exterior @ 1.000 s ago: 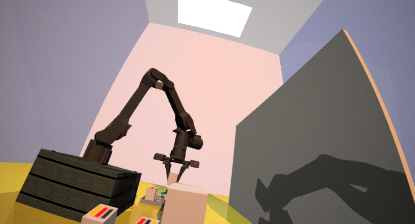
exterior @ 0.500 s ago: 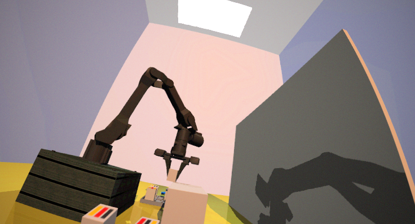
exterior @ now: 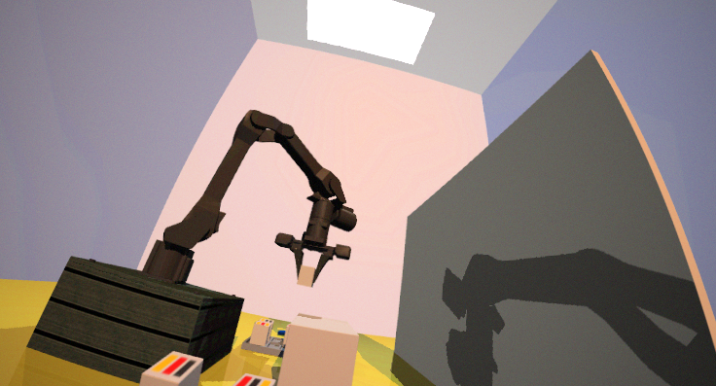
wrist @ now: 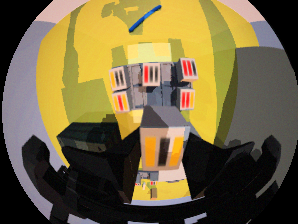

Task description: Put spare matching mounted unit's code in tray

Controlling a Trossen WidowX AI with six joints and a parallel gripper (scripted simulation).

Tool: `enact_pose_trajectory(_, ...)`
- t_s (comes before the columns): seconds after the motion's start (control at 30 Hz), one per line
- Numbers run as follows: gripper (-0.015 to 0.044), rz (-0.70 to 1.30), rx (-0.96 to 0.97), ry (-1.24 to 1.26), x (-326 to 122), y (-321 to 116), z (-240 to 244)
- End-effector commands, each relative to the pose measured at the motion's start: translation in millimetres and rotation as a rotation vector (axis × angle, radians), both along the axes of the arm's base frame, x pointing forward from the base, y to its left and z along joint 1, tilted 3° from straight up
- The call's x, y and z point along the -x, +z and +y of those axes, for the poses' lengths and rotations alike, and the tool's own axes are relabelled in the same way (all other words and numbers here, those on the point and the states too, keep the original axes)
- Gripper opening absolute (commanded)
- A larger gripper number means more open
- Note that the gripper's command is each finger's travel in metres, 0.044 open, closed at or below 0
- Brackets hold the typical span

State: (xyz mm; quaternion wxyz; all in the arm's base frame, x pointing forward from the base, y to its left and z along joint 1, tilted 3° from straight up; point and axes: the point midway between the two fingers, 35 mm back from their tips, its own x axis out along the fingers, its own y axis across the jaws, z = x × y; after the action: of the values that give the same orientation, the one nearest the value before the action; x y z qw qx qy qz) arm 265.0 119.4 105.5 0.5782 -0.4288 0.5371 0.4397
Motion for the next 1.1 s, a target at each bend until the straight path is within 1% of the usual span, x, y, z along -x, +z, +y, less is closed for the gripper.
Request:
enact_pose_trajectory(0.0, 0.0000, -0.011, -0.003, -0.003, -5, 6, -5)
enact_pose_trajectory(0.6, 0.0000, -0.037, -0.009, -0.048, -51, 10, -84)
enact_pose_trajectory(1.07, 0.0000, -0.037, 0.004, -0.071, -69, 8, -164)
